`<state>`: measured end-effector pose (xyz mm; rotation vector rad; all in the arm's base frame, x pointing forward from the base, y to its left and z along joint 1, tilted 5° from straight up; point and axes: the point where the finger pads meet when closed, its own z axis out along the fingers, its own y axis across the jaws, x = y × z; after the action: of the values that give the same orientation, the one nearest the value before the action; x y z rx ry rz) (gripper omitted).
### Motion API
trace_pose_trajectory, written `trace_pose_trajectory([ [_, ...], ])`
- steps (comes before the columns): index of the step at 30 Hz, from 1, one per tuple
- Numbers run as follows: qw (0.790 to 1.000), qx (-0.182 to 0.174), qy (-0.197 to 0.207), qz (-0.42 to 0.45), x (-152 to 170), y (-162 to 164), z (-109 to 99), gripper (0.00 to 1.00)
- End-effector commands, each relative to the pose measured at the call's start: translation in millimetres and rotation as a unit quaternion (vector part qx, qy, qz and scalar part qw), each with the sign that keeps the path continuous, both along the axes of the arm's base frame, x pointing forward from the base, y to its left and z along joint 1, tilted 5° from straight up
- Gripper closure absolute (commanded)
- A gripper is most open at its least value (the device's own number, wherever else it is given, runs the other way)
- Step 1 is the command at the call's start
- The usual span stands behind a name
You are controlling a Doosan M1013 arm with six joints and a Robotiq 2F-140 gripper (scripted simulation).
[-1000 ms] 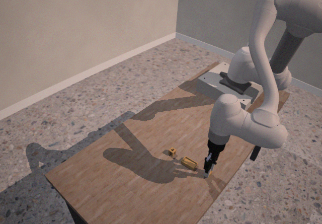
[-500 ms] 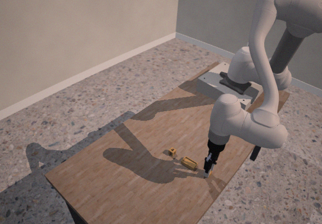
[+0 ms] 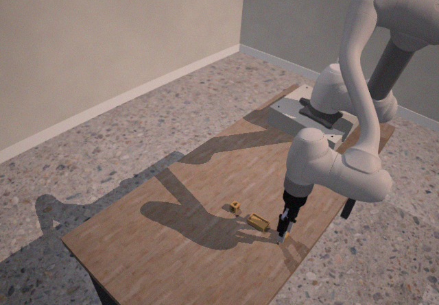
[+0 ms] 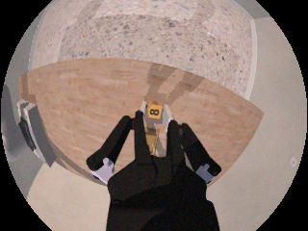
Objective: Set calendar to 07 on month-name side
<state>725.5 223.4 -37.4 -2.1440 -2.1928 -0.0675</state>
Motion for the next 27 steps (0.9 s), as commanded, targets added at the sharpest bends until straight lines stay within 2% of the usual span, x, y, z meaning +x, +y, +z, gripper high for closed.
trace_pose_trajectory([
  [1,1.0,0.0,0.0,0.0,0.0,0.0,0.2,0.65],
  [16,1.0,0.0,0.0,0.0,0.1,-0.4,5.0,0.65],
  [21,1.0,0.0,0.0,0.0,0.5,-1.8,22.1,0.65],
  [27,1.0,0.0,0.0,0.0,1.2,-4.5,54.1,0.65],
])
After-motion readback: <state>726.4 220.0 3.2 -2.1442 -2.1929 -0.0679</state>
